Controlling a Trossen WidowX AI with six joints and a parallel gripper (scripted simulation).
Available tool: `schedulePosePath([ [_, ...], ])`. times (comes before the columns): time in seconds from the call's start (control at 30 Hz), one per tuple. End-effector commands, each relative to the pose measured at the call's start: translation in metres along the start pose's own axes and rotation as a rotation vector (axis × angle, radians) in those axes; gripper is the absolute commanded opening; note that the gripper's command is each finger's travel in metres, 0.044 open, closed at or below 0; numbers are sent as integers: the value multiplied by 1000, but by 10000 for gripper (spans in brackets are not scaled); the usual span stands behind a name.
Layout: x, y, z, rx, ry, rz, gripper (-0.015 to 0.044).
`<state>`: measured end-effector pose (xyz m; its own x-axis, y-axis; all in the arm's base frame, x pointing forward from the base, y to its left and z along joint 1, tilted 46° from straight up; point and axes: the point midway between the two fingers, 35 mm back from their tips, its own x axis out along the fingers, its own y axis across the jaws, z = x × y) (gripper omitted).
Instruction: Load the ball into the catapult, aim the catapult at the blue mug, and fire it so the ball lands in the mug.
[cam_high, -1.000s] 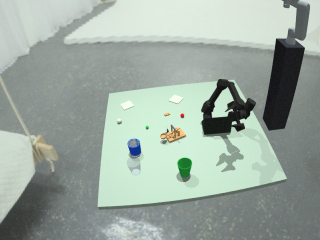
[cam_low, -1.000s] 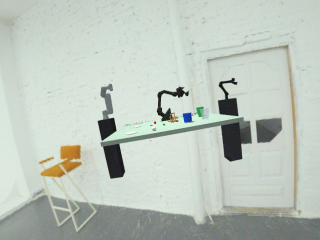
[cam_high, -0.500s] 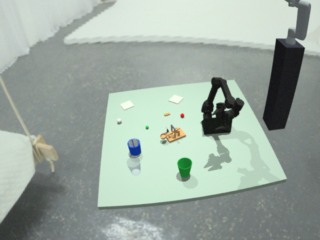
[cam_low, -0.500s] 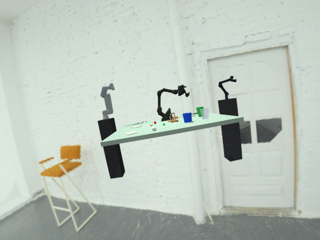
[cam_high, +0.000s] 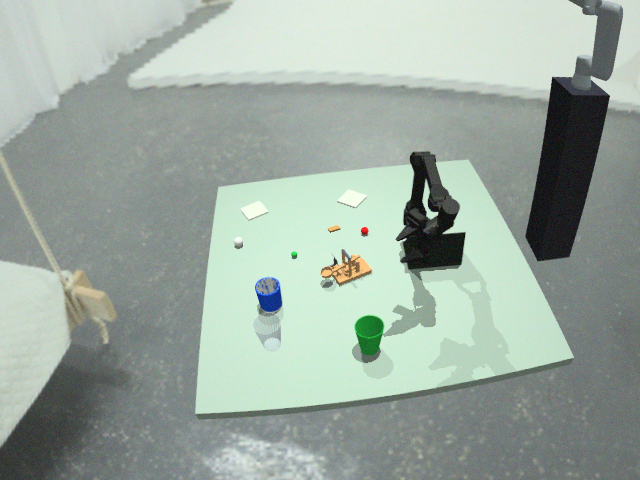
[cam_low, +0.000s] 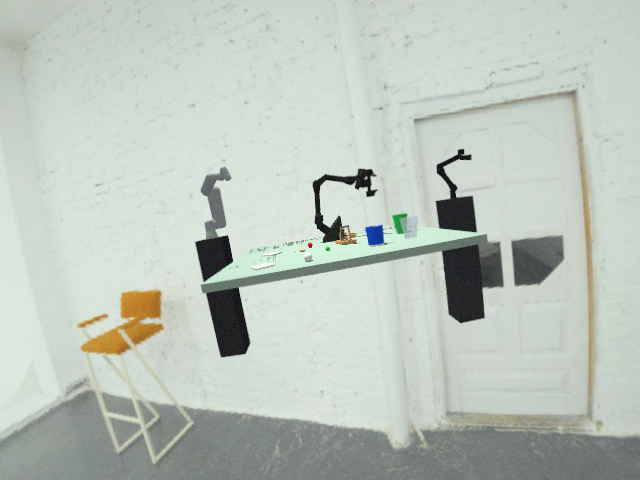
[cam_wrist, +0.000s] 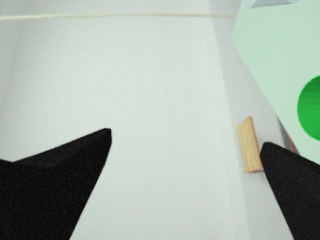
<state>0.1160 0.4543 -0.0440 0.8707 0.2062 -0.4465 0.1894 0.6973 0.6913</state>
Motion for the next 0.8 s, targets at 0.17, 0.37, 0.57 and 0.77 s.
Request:
schedulePosePath([
  [0.17,34,-20,44,-273,-22,-174,440],
  [0.37,51,-32,74,-433,-13,-292,440],
  [0.57,63,-47,106,-586,17,-416,440],
  [0.77,72,-64,139,-731,72,-548,440],
])
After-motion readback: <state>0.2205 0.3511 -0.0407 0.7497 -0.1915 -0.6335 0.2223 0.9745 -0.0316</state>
